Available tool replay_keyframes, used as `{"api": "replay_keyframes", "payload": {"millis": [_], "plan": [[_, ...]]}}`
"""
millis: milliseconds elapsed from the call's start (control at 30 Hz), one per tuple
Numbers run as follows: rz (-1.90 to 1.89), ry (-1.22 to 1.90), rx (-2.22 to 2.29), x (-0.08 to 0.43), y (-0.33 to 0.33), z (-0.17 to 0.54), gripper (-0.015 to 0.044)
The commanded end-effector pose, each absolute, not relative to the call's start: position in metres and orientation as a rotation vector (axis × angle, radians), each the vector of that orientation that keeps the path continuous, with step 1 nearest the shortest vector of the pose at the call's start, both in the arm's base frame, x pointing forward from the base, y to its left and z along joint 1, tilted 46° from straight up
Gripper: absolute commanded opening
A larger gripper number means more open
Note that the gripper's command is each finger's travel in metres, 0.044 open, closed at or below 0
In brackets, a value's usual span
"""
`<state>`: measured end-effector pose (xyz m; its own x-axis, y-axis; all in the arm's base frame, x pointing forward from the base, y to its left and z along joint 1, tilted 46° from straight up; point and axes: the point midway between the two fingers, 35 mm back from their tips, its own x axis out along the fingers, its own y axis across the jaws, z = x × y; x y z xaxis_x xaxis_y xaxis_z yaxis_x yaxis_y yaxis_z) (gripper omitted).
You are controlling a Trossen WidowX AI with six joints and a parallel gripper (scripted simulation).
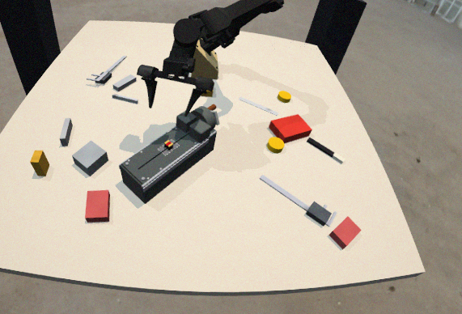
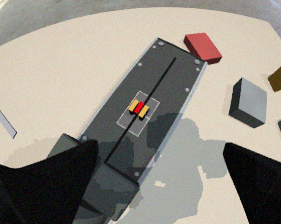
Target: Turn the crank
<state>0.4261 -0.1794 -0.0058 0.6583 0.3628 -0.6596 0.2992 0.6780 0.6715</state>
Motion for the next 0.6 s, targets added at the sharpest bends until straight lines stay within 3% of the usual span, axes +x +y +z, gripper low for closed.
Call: {"api": "replay_keyframes", "payload": {"millis": [0,233,567], "plan": [[0.036,0.875,0.848,0.426,-0.191,0.004,0.0440],[0.043,0.873,0.844,0.422,-0.215,0.030,0.0440],[-0.109,0.928,0.921,0.406,-0.185,0.059,0.0440]]}}
